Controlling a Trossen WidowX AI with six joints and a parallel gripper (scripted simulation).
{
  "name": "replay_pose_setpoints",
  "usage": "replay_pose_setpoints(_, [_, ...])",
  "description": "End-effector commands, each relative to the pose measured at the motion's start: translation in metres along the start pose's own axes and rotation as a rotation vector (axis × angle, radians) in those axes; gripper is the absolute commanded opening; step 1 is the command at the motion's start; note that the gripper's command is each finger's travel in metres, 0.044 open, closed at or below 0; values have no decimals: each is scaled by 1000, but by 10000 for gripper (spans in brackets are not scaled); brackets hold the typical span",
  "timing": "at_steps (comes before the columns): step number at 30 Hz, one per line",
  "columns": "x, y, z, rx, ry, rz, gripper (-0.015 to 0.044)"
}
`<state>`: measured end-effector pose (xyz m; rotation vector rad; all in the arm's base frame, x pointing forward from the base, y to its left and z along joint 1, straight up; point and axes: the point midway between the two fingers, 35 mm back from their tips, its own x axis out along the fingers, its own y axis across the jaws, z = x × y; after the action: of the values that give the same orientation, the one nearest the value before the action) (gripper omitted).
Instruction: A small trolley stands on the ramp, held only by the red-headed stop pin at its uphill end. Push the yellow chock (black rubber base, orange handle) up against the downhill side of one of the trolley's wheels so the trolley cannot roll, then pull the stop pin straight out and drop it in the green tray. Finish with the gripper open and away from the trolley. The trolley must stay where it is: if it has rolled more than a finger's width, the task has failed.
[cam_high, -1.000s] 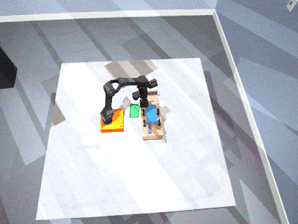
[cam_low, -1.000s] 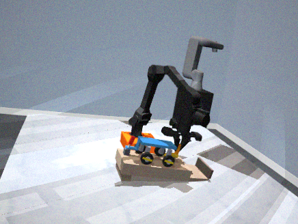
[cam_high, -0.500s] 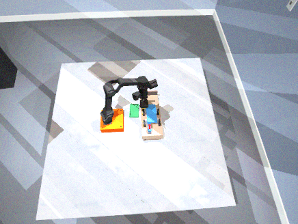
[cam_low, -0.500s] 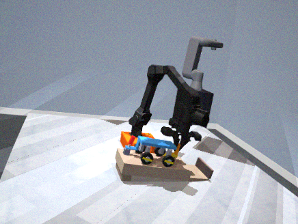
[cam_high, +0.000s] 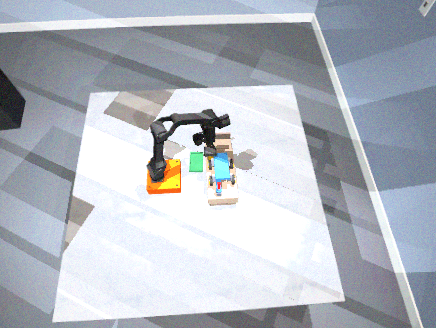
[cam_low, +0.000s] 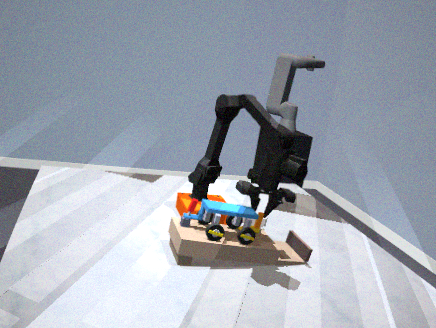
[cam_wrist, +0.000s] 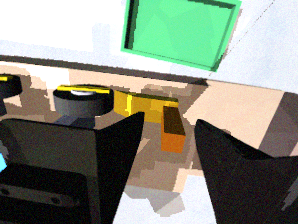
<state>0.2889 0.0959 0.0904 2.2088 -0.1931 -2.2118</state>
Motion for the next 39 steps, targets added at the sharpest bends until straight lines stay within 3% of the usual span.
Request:
replay_pose_setpoints(1, [-14,-1,-2,5,17,-2,190])
replay_pose_setpoints(12, [-47,-1,-4,5,17,-3,190])
replay_pose_setpoints(16, [-40,-1,-1,-1,9,-3,295])
replay_pose_setpoints(20, [-43,2,-5,72,20,-15,190])
replay_pose_setpoints(26, [-52,26,-18,385,53,-43,190])
replay_pose_setpoints(39, [-60,143,-40,1143,123,69,190])
